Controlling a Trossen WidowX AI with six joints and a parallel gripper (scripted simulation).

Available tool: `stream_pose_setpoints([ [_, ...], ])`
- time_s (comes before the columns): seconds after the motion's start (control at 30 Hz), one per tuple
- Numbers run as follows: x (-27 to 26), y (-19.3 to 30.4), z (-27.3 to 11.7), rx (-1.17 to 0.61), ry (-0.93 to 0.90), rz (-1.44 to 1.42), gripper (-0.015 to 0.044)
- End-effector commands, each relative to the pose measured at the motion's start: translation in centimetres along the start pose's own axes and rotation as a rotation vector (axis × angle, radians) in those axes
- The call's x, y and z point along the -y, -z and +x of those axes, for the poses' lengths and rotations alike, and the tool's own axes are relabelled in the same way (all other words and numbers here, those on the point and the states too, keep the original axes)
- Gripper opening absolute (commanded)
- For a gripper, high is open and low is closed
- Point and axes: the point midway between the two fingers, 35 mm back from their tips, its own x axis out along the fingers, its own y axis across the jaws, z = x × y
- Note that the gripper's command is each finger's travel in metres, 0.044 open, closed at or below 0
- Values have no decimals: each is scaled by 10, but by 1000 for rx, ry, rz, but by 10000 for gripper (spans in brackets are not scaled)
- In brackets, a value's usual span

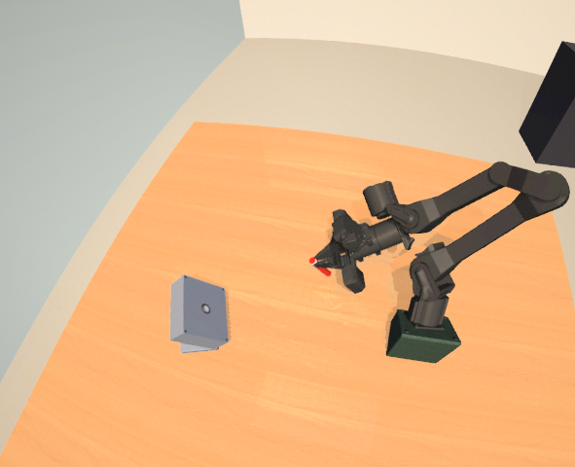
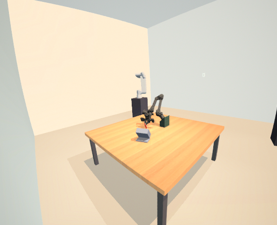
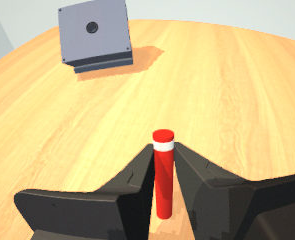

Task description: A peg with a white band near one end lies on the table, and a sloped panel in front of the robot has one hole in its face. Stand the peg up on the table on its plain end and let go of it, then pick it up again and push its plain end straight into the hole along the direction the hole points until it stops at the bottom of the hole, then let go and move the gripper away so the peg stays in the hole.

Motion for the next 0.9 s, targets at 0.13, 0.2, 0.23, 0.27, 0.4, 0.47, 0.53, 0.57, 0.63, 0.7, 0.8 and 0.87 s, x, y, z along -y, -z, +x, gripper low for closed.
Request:
stream_pose_setpoints([
  [0.13,-1,3,-5,67,0,-4,49],
  [0.2,-1,4,-6,84,0,-4,49],
  [0.23,-1,4,-6,93,0,-4,49],
  [0.27,-1,4,-7,101,0,-4,49],
  [0.4,-1,6,-9,136,-1,-5,49],
  [0.47,-1,7,-10,153,-1,-5,49],
  [0.53,-1,8,-11,170,-1,-5,49],
  [0.57,-1,8,-12,178,-1,-6,49],
  [0.63,-1,9,-13,196,-2,-6,49],
  [0.7,-2,10,-14,213,-2,-6,49],
  [0.8,-2,11,-15,239,-2,-6,49],
  [0.87,-2,12,-16,256,-3,-6,49],
])
